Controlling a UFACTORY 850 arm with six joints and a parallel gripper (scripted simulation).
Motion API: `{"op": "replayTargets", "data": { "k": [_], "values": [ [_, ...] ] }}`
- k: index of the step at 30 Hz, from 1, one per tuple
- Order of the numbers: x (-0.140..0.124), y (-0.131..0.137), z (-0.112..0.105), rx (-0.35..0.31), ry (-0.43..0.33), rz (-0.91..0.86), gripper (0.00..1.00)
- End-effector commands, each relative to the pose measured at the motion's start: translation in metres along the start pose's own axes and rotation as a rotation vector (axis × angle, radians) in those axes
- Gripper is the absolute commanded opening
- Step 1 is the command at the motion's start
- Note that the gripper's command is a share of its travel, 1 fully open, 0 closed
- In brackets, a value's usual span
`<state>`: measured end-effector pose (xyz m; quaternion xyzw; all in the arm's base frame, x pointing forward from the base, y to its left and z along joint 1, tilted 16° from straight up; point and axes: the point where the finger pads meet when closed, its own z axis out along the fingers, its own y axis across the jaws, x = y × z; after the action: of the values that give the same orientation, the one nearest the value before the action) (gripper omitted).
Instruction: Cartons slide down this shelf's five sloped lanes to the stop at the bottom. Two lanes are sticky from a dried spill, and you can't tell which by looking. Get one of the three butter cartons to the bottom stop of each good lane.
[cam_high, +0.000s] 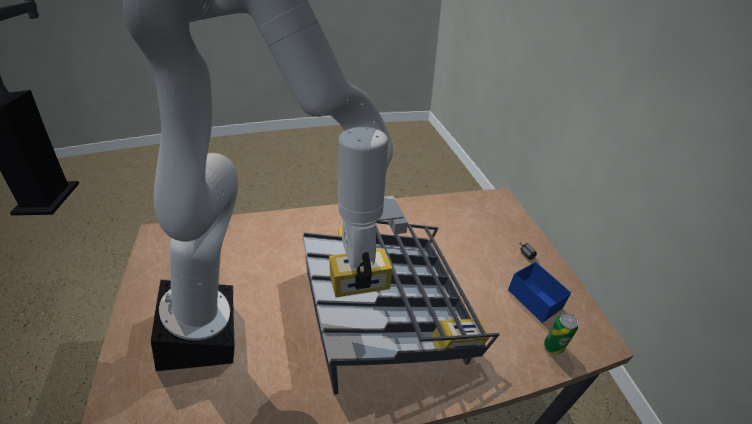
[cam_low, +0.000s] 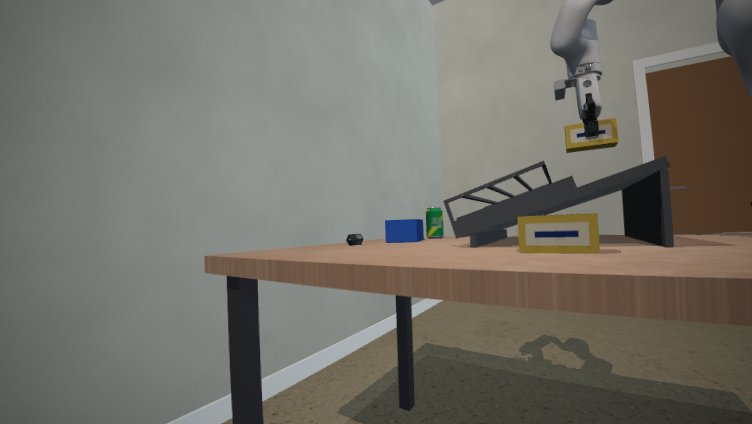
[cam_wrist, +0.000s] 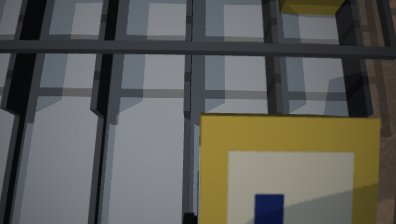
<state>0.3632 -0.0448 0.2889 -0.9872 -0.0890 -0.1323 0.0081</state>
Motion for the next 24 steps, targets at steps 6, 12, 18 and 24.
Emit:
{"op": "replayTargets", "data": {
  "k": [6,12,18,24],
  "values": [
    [0.011,-0.069,-0.009,0.003,0.003,0.0,0.0],
    [0.014,-0.087,-0.011,0.003,0.003,0.0,0.0],
    [0.014,-0.087,-0.011,0.003,0.003,0.0,0.0],
    [0.014,-0.086,0.005,0.011,0.006,-0.003,0.0]
  ]
}}
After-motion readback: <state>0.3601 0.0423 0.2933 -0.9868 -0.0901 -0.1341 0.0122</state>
